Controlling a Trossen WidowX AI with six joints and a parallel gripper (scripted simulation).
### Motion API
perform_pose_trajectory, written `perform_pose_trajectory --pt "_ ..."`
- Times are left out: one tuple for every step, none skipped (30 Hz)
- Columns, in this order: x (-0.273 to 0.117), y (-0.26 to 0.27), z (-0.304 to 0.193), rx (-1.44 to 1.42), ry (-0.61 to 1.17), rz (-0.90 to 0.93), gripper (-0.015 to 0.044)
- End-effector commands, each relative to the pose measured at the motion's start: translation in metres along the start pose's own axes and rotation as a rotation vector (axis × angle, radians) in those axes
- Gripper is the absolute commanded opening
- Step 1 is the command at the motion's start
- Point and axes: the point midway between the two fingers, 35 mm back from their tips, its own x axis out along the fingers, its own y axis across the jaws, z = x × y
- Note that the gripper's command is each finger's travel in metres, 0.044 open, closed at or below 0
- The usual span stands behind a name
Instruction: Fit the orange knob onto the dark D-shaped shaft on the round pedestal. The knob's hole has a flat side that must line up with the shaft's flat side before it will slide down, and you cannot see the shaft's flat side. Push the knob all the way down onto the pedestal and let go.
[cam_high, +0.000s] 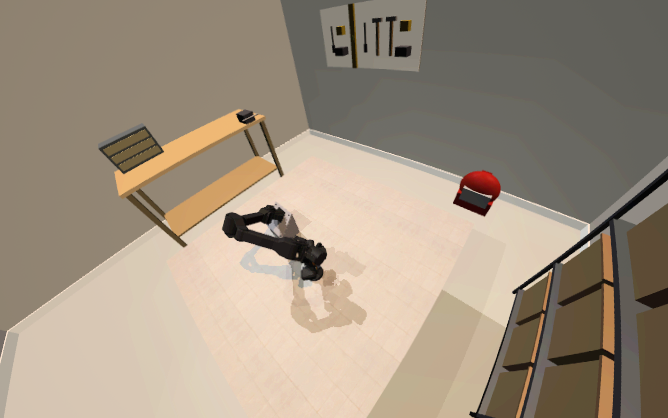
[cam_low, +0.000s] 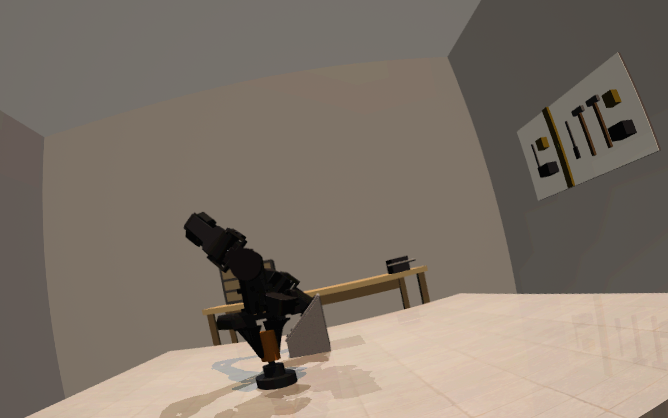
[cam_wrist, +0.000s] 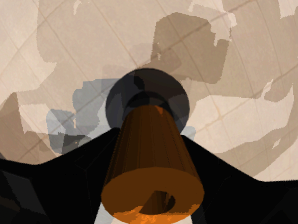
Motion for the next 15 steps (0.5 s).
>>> perform_pose_trajectory --pt "0.0035 0.0000 0.0005 -0.003 0.001 -0.003 0.0000" --pt "0.0044 0.0001 0.0007 -0.003 0.001 -0.003 0.0000" --pt "0.0054 0.0001 0.0008 -0.003 0.001 -0.003 0.0000" --pt "0.0064 0.0002 0.0009 -0.003 0.001 -0.003 0.0000" --pt "0.0074 0.0003 0.0010 -0.003 0.001 -0.004 0.0000" --pt "0.0083 0.0003 0.0011 -0.003 0.001 -0.004 0.0000" --pt "0.0093 0.0004 0.0011 -0.003 0.001 -0.004 0.0000" --pt "0.0103 0.0004 0.0012 -0.003 0.001 -0.004 0.0000" --pt "0.0112 0.0005 0.0012 -0.003 0.001 -0.004 0.0000" --pt "0.0119 0.0005 0.0012 -0.003 0.001 -0.004 0.0000" --pt "0.0123 0.0005 0.0012 -0.003 0.001 -0.004 0.0000" --pt "0.0105 0.0004 0.0004 0.002 0.001 0.001 0.0000" --pt "0.0105 0.0004 0.0004 0.002 0.001 0.001 0.0000" --pt "0.0105 0.0004 0.0004 0.002 0.001 0.001 0.0000" --pt "0.0105 0.0004 0.0004 0.002 0.001 0.001 0.0000"
